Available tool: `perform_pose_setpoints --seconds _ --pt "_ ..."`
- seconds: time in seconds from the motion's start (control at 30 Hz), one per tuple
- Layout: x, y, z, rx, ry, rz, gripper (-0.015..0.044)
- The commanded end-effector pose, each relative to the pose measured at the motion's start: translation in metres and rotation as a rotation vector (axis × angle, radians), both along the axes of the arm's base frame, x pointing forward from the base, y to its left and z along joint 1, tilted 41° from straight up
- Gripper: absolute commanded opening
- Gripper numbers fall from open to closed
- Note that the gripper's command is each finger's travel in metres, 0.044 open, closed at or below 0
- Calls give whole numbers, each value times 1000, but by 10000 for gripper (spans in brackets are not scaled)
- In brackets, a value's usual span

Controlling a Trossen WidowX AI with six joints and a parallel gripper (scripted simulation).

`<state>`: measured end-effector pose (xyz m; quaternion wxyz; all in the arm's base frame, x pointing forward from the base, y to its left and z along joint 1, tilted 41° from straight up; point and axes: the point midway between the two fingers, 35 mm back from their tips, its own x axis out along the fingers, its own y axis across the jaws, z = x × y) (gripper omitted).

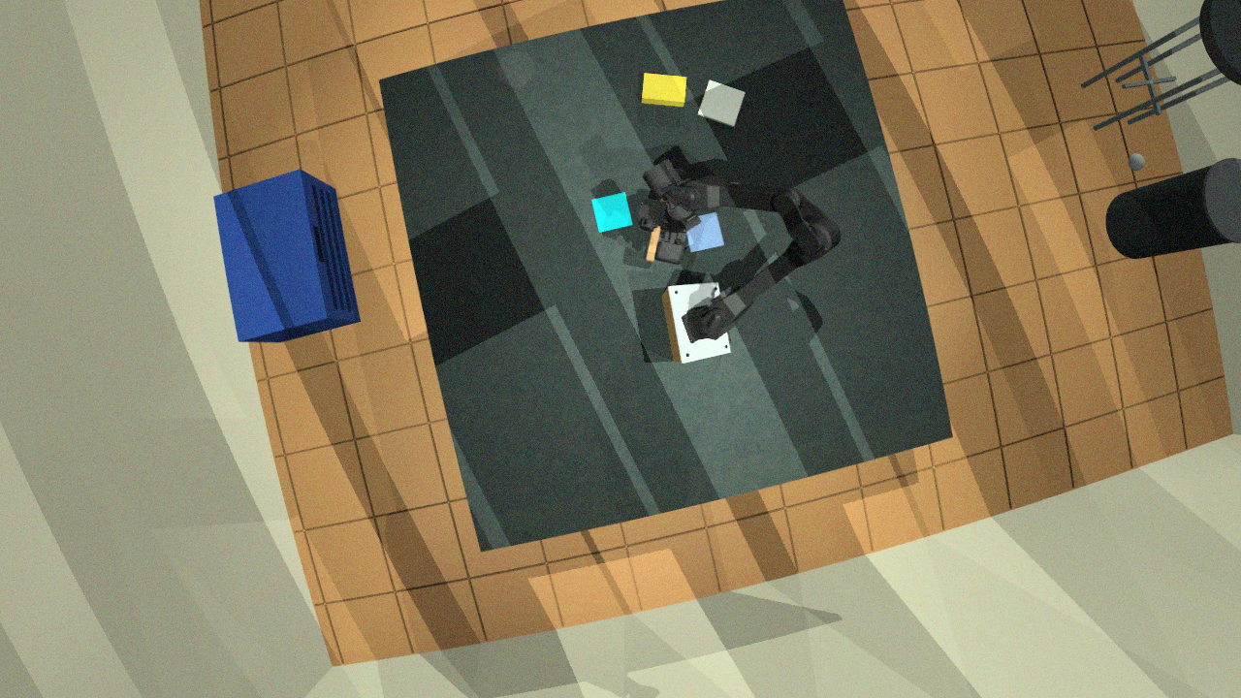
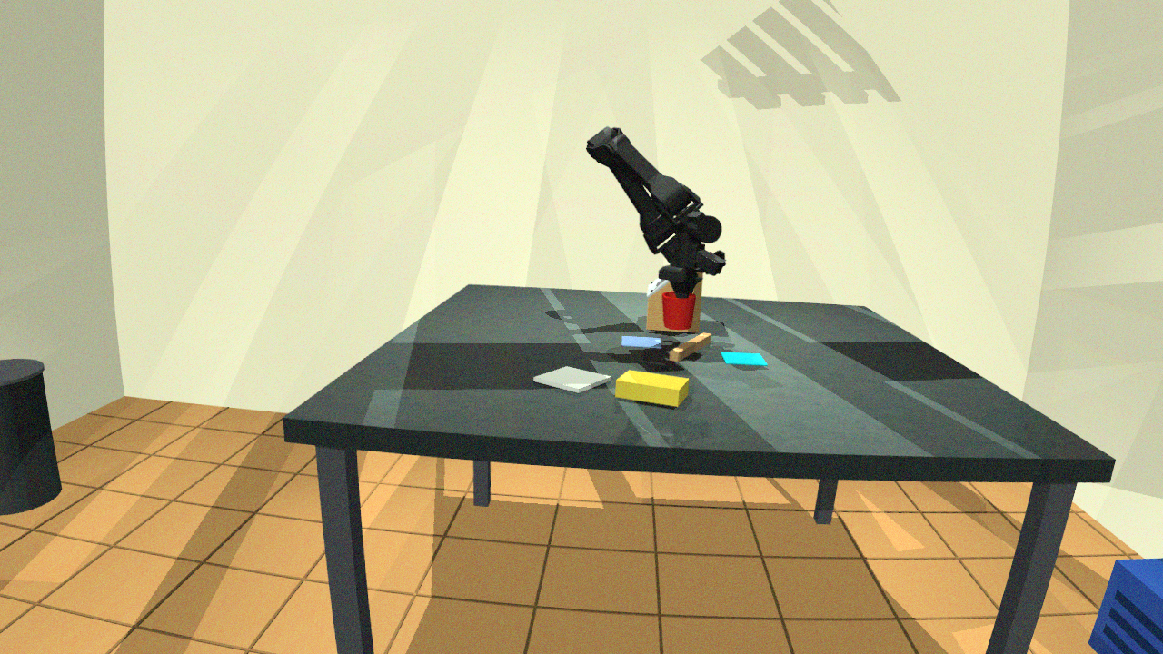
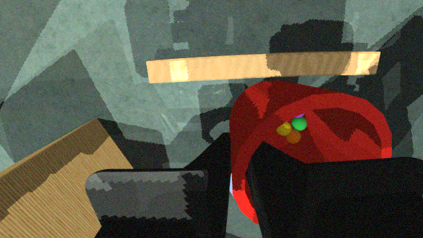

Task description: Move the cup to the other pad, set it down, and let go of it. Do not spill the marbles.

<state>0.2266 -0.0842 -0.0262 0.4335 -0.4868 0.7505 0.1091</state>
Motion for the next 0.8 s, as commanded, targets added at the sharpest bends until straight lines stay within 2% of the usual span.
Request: perform_pose_setpoints --seconds 0.0,0.77 --pt "5 5 -5 4 2 -3 0" --pt "30 30 -28 5 0 -3 0"
